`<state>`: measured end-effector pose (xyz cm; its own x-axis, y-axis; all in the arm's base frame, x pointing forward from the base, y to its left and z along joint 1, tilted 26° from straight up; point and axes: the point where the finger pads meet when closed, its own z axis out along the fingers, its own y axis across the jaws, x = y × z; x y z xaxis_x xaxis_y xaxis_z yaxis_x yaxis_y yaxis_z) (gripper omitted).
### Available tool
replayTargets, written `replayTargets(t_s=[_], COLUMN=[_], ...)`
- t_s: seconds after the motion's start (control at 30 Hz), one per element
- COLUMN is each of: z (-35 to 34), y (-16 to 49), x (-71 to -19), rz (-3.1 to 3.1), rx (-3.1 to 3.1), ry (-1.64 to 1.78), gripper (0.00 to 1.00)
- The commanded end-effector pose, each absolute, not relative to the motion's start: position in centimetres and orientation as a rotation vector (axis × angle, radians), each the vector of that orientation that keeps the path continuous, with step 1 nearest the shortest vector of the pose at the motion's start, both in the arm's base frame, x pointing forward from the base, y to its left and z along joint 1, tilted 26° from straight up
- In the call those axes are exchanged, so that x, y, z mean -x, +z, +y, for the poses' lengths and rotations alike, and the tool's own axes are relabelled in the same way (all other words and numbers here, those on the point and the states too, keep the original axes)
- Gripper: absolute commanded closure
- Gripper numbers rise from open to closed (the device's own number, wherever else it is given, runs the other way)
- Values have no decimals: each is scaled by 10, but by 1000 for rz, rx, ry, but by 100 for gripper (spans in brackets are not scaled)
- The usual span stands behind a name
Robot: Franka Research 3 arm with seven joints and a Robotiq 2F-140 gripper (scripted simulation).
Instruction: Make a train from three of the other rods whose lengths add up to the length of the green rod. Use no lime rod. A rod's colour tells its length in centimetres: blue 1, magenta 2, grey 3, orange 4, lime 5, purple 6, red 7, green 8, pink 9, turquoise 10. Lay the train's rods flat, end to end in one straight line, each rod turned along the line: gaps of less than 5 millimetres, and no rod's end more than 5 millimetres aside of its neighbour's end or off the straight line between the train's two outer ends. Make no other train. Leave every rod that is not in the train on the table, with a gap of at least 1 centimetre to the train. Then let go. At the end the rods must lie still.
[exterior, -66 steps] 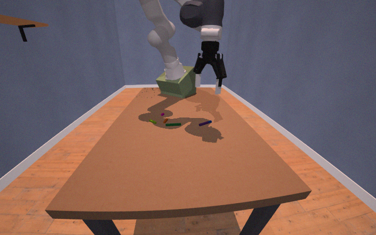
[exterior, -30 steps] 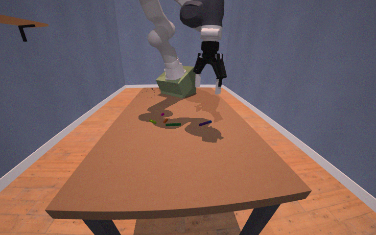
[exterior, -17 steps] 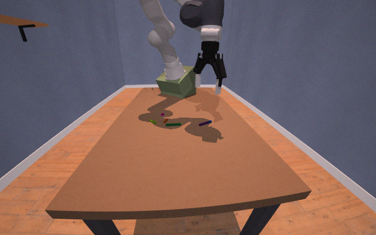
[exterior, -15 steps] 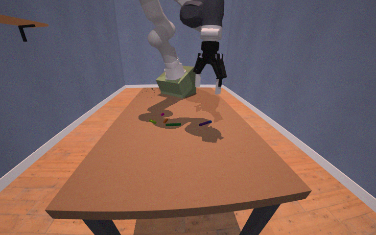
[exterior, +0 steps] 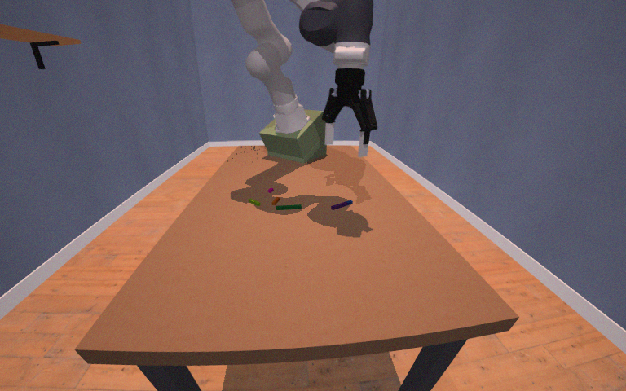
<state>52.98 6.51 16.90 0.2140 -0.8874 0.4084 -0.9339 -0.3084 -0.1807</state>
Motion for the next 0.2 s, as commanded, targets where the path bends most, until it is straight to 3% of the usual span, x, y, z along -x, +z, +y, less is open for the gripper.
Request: replayTargets(t_s=[0.0, 0.17], z=[66, 66], y=[170, 170], x=[-529, -529], rz=[-1780, -1780], rx=[-2365, -2365], ry=[676, 676], gripper=[0, 0])
